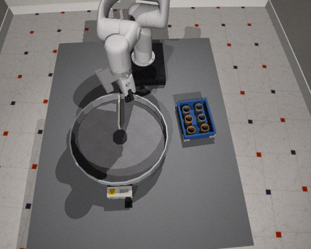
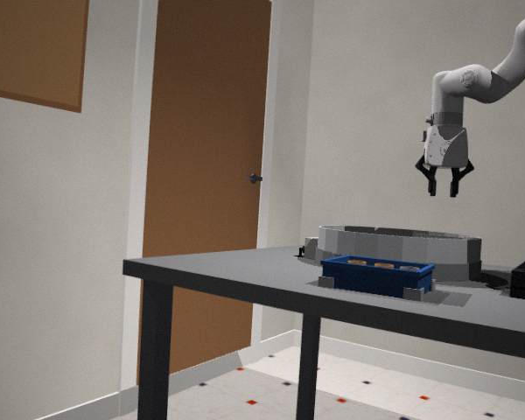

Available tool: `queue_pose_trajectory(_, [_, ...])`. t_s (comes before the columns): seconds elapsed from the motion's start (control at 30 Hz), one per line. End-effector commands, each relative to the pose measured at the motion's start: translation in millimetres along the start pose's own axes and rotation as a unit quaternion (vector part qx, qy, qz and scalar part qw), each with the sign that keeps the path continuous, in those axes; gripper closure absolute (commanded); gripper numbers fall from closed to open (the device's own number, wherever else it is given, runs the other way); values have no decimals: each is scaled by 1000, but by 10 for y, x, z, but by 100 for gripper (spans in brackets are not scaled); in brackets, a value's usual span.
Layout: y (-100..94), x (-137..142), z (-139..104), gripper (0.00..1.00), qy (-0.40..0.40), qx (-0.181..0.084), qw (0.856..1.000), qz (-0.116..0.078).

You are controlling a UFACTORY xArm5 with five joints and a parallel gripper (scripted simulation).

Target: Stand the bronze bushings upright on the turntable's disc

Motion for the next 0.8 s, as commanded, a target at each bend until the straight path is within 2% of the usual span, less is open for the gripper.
queue_pose_trajectory(0.0, [75, -259, -280, 52, 75, 2, 997, 3])
queue_pose_trajectory(0.07, [75, -259, -280, 52, 75, 2, 997, 3])
queue_pose_trajectory(0.3, [178, -534, -614, 52, 155, 2, 988, 3])
queue_pose_trajectory(0.57, [301, -856, -1012, 52, 249, 1, 968, 3])
queue_pose_trajectory(0.63, [301, -856, -1012, 52, 249, 1, 968, 3])
queue_pose_trajectory(0.77, [360, -1018, -1205, 52, 295, 1, 956, 3])
Point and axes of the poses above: the point where the finger pads meet when closed, its own y axis out along the fingers, its own x axis across the jaws, z = x × y, the point moved 2 cm from there along -y, back along the fingers, and after that the axes turned 4 degrees about -y, right-handed, at the moved point
